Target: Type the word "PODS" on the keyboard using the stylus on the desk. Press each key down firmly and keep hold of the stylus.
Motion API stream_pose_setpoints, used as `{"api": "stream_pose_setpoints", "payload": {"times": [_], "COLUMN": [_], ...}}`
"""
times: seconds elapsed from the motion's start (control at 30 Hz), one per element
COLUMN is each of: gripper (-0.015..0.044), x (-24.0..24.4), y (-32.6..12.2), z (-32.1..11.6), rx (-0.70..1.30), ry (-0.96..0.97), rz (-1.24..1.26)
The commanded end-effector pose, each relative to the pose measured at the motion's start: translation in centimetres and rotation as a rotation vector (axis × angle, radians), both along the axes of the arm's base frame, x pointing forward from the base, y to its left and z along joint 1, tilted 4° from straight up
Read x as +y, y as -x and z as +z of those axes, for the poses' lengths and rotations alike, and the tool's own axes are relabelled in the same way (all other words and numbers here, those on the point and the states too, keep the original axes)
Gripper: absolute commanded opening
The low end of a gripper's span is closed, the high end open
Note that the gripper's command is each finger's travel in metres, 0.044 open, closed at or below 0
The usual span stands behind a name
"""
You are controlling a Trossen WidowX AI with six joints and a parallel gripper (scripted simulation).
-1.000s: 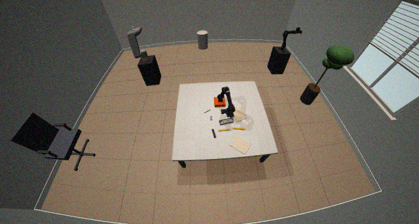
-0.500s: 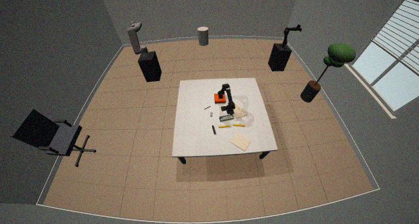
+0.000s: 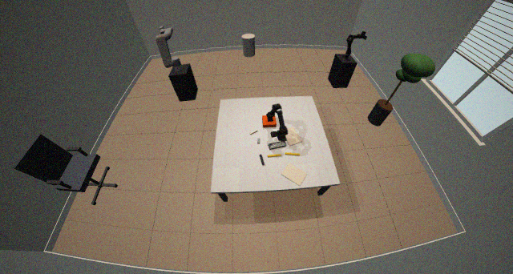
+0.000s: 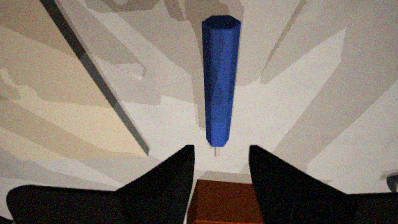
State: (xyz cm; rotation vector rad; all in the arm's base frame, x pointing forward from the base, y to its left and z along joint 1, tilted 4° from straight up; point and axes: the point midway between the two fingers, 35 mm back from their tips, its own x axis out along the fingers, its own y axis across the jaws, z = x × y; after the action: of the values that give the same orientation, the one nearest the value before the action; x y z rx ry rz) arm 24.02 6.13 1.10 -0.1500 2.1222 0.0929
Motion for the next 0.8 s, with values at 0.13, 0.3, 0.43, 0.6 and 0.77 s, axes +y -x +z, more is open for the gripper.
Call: {"api": "stream_pose_setpoints", "payload": {"times": [0.13,0.3,0.43,0.6,0.77], "gripper": [0.015,0.015,0.015,0.015,0.015], "x": [0.0,0.0,0.0,0.0,0.0], "y": [0.4,0.4,0.4,0.4,0.4], "z": [-0.7,-1.1,-1.4,-1.8,-2.1], "rx": [0.01,0.01,0.01,0.01,0.01], "ry": [0.001,0.001,0.001,0.001,0.001], "rz": [-0.009,-0.009,-0.009,-0.009,-0.009]}}
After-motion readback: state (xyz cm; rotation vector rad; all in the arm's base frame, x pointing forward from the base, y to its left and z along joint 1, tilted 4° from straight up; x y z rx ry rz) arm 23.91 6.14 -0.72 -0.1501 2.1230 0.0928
